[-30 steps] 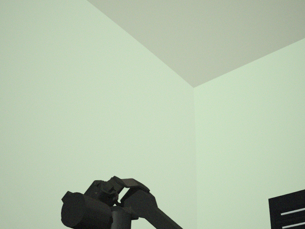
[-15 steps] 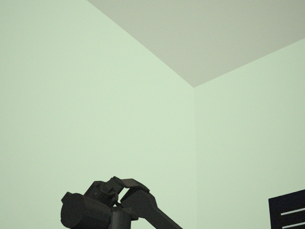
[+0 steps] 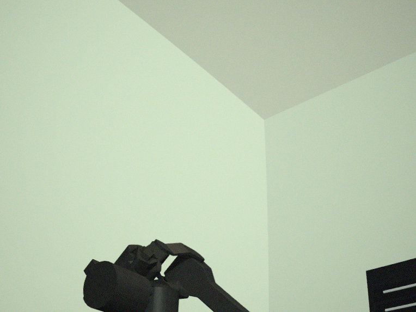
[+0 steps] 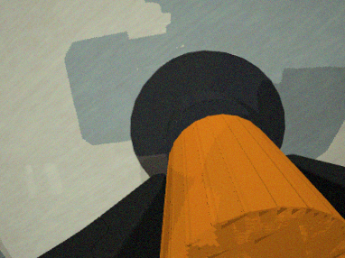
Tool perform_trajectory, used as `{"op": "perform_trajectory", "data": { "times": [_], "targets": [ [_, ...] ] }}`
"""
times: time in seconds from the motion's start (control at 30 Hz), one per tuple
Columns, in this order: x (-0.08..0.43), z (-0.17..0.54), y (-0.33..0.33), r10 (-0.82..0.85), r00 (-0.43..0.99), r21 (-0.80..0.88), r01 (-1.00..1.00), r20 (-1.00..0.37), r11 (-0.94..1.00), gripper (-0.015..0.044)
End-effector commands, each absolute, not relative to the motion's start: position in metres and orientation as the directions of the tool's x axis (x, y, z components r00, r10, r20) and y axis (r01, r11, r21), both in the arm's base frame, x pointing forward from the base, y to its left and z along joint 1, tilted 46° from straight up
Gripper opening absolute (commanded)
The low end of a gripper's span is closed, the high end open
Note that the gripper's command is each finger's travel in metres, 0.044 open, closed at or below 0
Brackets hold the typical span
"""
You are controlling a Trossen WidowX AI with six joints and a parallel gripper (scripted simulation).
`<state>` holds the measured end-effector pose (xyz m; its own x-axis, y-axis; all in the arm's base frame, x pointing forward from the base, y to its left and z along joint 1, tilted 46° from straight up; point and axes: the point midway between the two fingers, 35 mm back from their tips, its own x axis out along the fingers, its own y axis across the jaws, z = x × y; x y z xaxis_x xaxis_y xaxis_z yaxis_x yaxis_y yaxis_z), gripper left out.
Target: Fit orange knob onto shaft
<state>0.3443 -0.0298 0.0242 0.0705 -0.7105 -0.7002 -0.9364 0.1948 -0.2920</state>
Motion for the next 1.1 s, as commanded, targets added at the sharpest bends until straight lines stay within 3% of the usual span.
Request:
{"op": "perform_trajectory", "data": {
  "times": [0.0,0.8,1.07],
  "targets": [
    [0.3444,0.0233,-0.0299,-0.711,0.074,-0.273,-0.947,-0.699,0.170,0.0000],
    [0.3445,0.0258,-0.0289,-0.711,0.074,-0.273,-0.947,-0.699,0.170,0.0000],
    [0.3448,0.0249,-0.0289,-0.711,0.074,-0.130,-0.991,-0.699,0.025,0.0000]
  ]
}}
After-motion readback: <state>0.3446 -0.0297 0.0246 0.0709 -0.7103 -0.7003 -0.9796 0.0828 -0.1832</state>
